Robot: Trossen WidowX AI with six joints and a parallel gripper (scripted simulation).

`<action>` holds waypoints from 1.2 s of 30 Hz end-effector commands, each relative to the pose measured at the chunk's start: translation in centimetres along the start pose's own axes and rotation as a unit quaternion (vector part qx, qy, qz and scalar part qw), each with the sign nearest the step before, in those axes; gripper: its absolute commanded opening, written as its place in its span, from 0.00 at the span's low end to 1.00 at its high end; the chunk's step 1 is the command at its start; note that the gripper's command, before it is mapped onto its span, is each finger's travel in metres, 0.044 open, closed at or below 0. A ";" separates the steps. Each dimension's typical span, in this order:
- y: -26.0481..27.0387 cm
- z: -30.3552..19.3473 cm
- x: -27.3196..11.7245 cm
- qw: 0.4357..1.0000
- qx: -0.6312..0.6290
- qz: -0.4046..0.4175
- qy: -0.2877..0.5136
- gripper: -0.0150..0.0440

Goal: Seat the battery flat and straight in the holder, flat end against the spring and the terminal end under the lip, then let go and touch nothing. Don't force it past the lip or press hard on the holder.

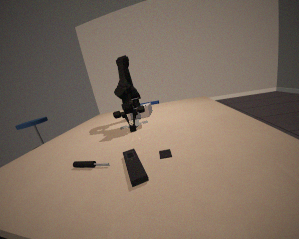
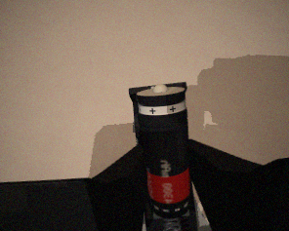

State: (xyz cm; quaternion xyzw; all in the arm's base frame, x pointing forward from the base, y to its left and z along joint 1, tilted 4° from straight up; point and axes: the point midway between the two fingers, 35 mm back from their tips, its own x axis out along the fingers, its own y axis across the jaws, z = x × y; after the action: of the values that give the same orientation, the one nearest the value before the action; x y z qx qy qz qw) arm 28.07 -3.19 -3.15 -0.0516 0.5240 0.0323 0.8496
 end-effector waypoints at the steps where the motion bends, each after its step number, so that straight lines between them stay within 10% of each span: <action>1: 0.0 -0.1 -0.1 1.000 -0.002 0.001 -0.007 0.39; 36: 0.1 -2.0 -0.7 1.000 -0.002 0.001 0.010 0.39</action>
State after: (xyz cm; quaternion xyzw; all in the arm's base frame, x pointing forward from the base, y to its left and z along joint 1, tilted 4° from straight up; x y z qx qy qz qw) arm 26.29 -3.41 -3.05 -0.0533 0.5193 0.0330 0.8523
